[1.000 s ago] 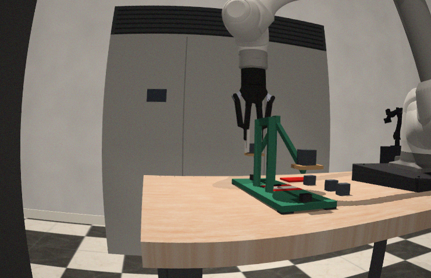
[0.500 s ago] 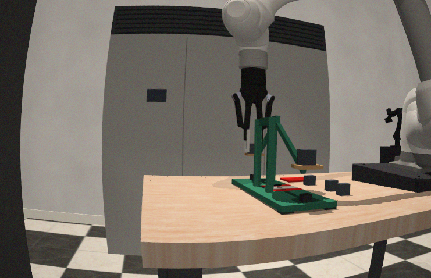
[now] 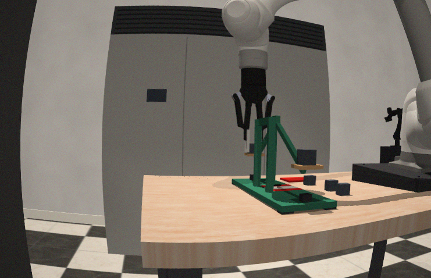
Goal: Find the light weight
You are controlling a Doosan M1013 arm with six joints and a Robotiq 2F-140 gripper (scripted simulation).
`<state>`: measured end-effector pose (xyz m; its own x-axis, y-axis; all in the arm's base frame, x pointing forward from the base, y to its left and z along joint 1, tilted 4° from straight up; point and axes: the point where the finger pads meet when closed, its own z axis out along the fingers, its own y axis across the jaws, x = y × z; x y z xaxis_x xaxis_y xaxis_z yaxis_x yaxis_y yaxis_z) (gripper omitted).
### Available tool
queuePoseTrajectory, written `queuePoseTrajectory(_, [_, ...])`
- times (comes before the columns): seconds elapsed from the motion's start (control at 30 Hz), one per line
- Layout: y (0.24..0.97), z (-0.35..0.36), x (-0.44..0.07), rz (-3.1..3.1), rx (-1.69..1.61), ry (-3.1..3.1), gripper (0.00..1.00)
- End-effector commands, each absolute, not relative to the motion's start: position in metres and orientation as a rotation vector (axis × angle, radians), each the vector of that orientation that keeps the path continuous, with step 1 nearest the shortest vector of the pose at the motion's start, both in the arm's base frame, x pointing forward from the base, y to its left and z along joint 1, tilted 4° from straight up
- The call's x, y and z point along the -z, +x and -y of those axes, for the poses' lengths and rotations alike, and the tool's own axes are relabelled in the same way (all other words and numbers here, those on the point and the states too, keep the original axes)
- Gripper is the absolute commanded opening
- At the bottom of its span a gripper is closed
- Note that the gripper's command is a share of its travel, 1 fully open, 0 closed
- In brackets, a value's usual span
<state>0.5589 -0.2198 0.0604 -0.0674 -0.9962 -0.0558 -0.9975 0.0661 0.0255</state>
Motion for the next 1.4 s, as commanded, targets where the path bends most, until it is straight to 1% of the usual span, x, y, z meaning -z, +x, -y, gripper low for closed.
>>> queuePoseTrajectory(0.0, [0.56,0.214,-0.058,-2.276,-0.094,-2.123,0.26])
queuePoseTrajectory(0.03, [0.56,0.214,-0.058,-2.276,-0.094,-2.123,0.29])
queuePoseTrajectory(0.1, [0.56,0.214,-0.058,-2.276,-0.094,-2.123,0.29])
queuePoseTrajectory(0.13, [0.56,0.214,-0.058,-2.276,-0.094,-2.123,0.31])
queuePoseTrajectory(0.2, [0.56,0.214,-0.058,-2.276,-0.094,-2.123,0.31])
queuePoseTrajectory(0.23, [0.56,0.214,-0.058,-2.276,-0.094,-2.123,0.33])
queuePoseTrajectory(0.37, [0.56,0.214,-0.058,-2.276,-0.094,-2.123,0.33])
queuePoseTrajectory(0.4, [0.56,0.214,-0.058,-2.276,-0.094,-2.123,0.35])
queuePoseTrajectory(0.93, [0.56,0.215,-0.063,-2.276,-0.094,-2.123,0.35])
queuePoseTrajectory(1.1, [0.56,0.216,-0.081,-2.276,-0.094,-2.123,0.35])
queuePoseTrajectory(1.37, [0.561,0.218,-0.124,-2.276,-0.094,-2.123,0.35])
